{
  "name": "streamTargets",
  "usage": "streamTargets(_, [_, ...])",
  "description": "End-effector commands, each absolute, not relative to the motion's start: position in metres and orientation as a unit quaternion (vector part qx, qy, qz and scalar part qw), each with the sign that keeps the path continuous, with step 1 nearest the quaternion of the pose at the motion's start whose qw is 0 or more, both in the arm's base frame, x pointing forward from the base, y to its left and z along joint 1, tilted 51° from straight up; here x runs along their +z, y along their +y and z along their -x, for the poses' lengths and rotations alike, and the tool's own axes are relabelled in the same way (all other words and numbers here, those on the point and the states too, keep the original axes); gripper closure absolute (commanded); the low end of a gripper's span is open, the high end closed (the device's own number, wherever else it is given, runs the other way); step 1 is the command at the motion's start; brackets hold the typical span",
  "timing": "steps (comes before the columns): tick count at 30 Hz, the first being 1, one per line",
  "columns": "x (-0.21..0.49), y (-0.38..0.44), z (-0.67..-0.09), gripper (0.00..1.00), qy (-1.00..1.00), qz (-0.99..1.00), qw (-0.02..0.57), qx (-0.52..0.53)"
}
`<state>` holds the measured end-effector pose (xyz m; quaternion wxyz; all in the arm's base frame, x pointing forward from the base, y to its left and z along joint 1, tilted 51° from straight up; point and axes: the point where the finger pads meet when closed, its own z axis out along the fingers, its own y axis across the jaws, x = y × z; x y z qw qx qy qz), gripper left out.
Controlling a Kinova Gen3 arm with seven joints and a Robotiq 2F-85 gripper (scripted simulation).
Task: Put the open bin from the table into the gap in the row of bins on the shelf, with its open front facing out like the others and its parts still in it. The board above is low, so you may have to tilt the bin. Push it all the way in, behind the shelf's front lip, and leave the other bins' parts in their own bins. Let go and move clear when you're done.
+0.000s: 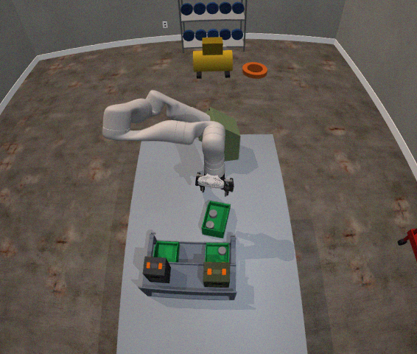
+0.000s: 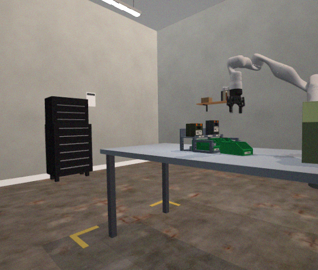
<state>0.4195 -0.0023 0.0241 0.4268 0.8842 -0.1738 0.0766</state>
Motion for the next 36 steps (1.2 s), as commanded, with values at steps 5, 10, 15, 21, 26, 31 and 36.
streamTargets(5, [-0.010,0.026,-0.439,0.00,-0.174,-0.885,0.425,0.078])
streamTargets(10, [-0.010,0.026,-0.439,0.00,-0.174,-0.885,0.425,0.078])
streamTargets(15, [-0.013,0.029,-0.441,0.00,-0.174,-0.885,0.425,0.078])
streamTargets(21, [-0.029,0.042,-0.449,0.00,-0.174,-0.885,0.425,0.078])
streamTargets(26, [-0.029,0.042,-0.449,0.00,-0.174,-0.885,0.425,0.078])
streamTargets(31, [-0.029,0.042,-0.449,0.00,-0.174,-0.885,0.425,0.078])
streamTargets(36, [-0.022,0.036,-0.445,0.00,-0.174,-0.885,0.425,0.078])
